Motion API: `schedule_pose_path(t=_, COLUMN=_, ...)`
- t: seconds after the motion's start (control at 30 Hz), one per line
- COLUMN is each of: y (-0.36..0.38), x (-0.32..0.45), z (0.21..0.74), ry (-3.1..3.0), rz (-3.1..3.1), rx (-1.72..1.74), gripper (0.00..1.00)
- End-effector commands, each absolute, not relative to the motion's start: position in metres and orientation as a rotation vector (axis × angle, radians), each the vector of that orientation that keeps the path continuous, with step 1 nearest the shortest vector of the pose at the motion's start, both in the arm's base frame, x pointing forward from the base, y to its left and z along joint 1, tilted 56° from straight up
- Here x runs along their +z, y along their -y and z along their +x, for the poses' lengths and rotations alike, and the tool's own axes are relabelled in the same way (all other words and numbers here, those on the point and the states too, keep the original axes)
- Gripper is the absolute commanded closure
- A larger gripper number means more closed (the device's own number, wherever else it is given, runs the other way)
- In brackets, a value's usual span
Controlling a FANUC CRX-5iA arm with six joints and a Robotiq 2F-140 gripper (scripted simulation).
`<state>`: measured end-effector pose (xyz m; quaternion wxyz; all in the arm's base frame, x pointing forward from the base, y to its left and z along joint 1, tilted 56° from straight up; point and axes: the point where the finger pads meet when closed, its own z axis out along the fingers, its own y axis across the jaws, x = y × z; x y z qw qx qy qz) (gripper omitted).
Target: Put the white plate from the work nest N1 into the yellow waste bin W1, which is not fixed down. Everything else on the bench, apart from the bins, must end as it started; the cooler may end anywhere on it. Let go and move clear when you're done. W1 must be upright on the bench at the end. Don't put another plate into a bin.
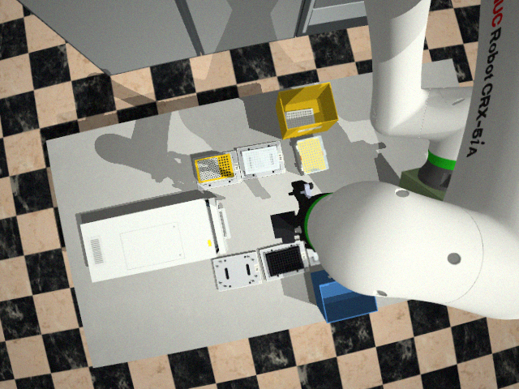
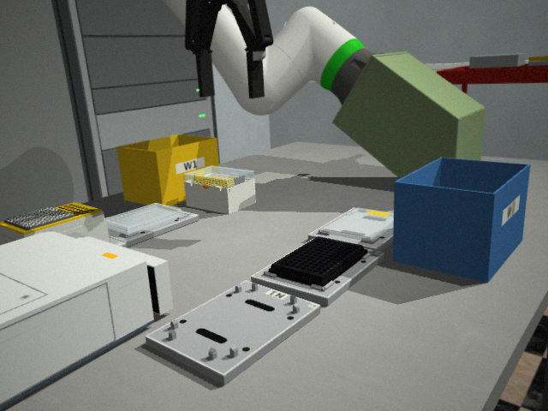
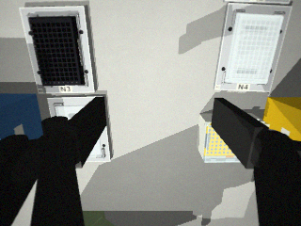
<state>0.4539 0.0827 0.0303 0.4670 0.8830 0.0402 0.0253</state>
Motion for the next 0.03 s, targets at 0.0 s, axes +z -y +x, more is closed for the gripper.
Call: schedule_pose_path(t=0.0, y=-0.0836, x=0.0306, z=0.4543, ry=-0.100, rz=2.167, rx=0.064, gripper=0.30)
